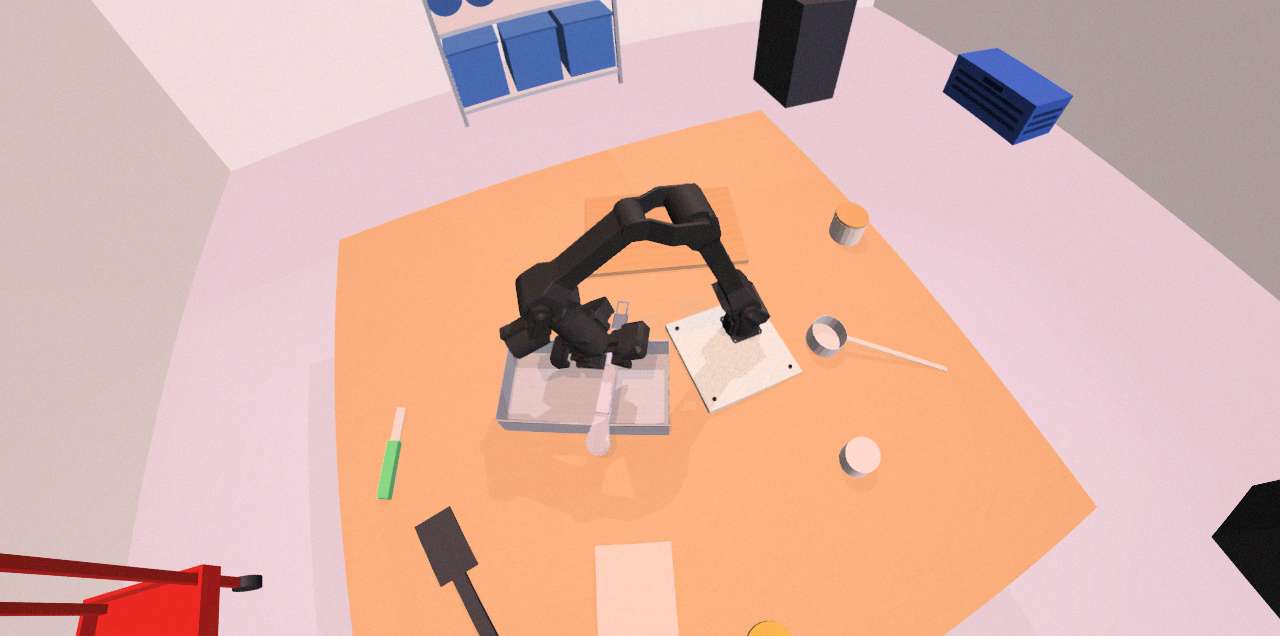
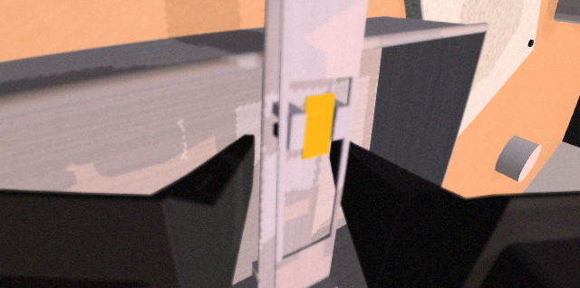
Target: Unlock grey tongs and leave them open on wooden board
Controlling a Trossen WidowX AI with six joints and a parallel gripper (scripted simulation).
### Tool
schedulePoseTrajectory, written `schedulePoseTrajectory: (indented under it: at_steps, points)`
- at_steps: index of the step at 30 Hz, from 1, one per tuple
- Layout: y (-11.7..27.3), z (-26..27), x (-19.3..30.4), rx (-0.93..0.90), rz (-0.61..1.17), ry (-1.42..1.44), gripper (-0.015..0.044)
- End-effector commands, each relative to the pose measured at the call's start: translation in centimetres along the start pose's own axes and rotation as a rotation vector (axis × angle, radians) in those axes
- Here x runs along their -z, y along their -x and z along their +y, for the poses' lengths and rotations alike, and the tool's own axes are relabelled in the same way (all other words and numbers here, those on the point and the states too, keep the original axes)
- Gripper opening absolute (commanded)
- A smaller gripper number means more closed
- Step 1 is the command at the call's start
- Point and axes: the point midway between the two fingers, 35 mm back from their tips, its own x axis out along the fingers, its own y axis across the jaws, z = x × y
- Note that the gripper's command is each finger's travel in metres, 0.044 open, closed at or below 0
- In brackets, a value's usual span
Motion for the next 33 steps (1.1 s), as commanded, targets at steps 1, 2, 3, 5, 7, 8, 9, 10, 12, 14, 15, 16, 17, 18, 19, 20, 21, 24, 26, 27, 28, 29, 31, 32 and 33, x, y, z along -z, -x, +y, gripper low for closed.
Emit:
schedulePoseTrajectory:
  at_steps: [1,2,3,5,7,8,9,10,12,14,15,16,17,18,19,20,21,24,26,27,28,29,31,32,33]
  points:
    - [0.0,0.0,0.0,0.001,0.000,0.000,0.0096]
    - [0.0,0.0,0.0,0.001,0.000,0.000,0.0089]
    - [0.0,0.0,0.0,0.001,0.000,0.000,0.0083]
    - [0.0,0.0,0.0,0.001,0.000,0.000,0.0069]
    - [0.0,0.0,0.0,0.001,0.000,0.000,0.0056]
    - [0.0,0.0,0.0,0.001,0.000,0.000,0.0049]
    - [0.0,0.0,0.0,0.001,0.000,0.000,0.0023]
    - [0.0,0.0,0.0,0.001,0.000,0.000,-0.0003]
    - [0.0,0.0,0.0,0.001,0.000,0.000,-0.0056]
    - [0.3,-0.1,0.0,-0.003,0.002,-0.001,-0.0108]
    - [0.8,-0.3,0.0,-0.009,0.005,-0.004,-0.0135]
    - [1.6,-0.6,0.0,-0.018,0.011,-0.007,-0.0150]
    - [2.4,-1.0,0.1,-0.028,0.017,-0.011,-0.0150]
    - [3.4,-1.5,0.0,-0.041,0.024,-0.016,-0.0150]
    - [4.5,-2.2,0.0,-0.055,0.033,-0.022,-0.0150]
    - [5.8,-3.0,-0.1,-0.071,0.042,-0.028,-0.0150]
    - [6.5,-3.5,-0.1,-0.081,0.049,-0.032,-0.0150]
    - [6.8,-3.7,-0.1,-0.084,0.051,-0.034,-0.0150]
    - [6.8,-3.7,-0.1,-0.084,0.051,-0.034,-0.0150]
    - [6.8,-3.7,-0.1,-0.084,0.051,-0.034,-0.0150]
    - [6.8,-3.7,-0.1,-0.084,0.051,-0.034,-0.0150]
    - [6.8,-3.7,-0.1,-0.084,0.051,-0.034,-0.0150]
    - [6.8,-3.7,-0.1,-0.084,0.051,-0.034,-0.0150]
    - [6.8,-3.7,-0.1,-0.088,0.050,-0.033,-0.0150]
    - [6.8,-3.7,-0.1,-0.095,0.048,-0.032,-0.0150]
